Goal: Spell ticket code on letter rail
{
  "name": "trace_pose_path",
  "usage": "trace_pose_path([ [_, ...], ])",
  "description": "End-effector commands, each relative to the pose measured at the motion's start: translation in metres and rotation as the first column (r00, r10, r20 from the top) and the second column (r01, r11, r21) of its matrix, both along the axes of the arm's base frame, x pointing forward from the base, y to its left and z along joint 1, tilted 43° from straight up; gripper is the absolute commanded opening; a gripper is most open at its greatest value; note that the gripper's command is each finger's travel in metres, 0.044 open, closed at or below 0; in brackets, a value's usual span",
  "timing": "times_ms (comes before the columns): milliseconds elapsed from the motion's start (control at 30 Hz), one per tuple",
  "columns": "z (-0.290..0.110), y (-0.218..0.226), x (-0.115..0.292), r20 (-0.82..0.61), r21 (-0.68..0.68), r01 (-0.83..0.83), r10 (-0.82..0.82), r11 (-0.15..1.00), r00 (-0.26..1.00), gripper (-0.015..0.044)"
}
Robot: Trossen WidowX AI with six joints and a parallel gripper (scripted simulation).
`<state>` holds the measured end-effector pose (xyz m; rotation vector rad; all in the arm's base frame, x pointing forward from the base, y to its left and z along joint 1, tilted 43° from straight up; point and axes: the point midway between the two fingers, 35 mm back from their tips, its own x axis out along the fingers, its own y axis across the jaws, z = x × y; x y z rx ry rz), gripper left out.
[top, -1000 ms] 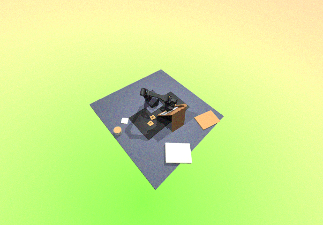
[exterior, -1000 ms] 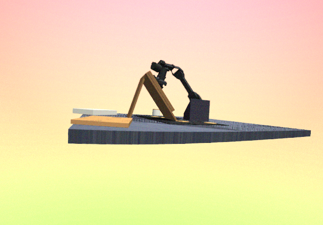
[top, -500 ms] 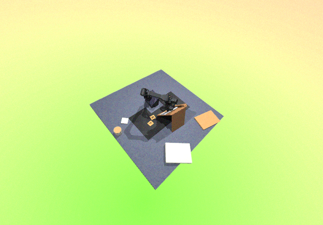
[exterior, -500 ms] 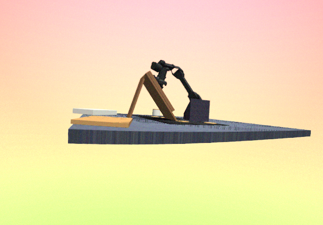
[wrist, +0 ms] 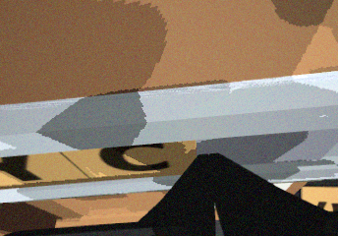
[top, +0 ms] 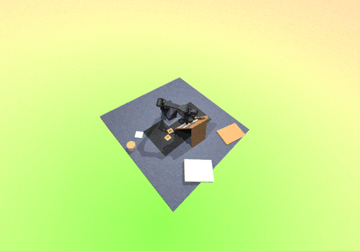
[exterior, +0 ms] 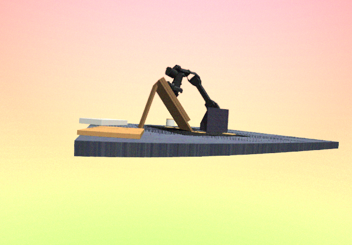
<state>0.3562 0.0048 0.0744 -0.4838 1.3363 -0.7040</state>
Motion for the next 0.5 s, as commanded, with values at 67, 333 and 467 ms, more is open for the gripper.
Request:
trace_pose_path([
  [67,0.005,0.005,-0.006,0.003,0.006,0.002,-0.002,1.000,1.000,0.0000],
  [333,0.008,0.010,-0.011,0.003,0.006,0.002,-0.002,1.000,1.000,0.0000],
  [467,0.011,0.013,-0.015,0.003,0.006,0.002,-0.002,1.000,1.000,0.0000],
])
